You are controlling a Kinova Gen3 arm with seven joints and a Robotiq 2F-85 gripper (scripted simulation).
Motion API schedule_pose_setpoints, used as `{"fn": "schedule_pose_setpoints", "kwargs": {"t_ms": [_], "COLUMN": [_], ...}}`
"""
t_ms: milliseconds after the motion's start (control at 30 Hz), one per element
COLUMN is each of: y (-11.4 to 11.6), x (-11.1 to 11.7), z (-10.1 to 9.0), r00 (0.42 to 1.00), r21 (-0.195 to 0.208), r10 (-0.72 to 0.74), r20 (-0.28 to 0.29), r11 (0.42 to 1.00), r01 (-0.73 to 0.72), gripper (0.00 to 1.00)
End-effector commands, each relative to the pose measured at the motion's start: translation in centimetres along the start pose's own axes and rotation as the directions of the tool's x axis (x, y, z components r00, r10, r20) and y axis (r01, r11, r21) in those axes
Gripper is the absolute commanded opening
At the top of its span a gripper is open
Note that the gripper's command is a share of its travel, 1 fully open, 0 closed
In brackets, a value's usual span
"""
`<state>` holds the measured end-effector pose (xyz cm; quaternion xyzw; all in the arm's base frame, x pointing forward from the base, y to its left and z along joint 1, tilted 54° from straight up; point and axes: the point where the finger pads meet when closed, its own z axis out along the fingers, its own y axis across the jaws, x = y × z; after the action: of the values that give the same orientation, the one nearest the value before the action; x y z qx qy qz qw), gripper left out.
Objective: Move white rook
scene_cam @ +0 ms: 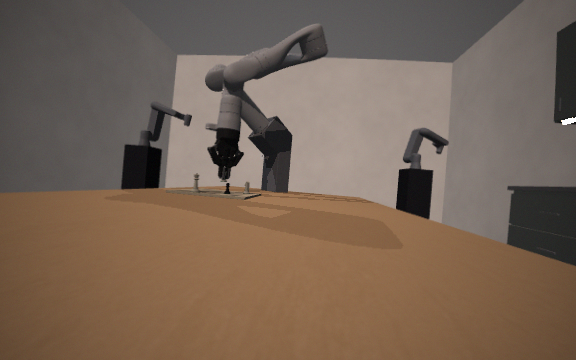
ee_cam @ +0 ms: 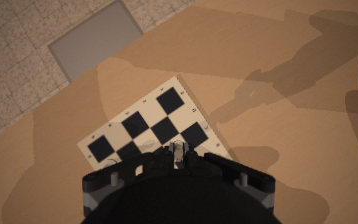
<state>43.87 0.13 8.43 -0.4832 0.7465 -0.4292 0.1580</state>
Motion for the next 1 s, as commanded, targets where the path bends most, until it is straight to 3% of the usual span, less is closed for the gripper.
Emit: {"fn": "schedule_pose_setpoints", "kwargs": {"t_ms": [0, 67, 467, 967], "y": [0.0, 0.0, 0.0, 0.0], "x": [-0.9, -0.9, -0.8, -0.8], "z": [-1.9, -1.9, -6.4, -6.8], "r00": [1.000, 1.000, 1.000, 1.000], "r21": [0.002, 0.002, 0.002, 0.002], "r10": [0.002, 0.002, 0.002, 0.002], "r20": [0.027, 0.027, 0.027, 0.027], "r11": [1.000, 1.000, 1.000, 1.000], "r01": [-0.002, -0.002, -0.002, -0.002], "gripper": [0.00, 0.00, 0.00, 0.00]}}
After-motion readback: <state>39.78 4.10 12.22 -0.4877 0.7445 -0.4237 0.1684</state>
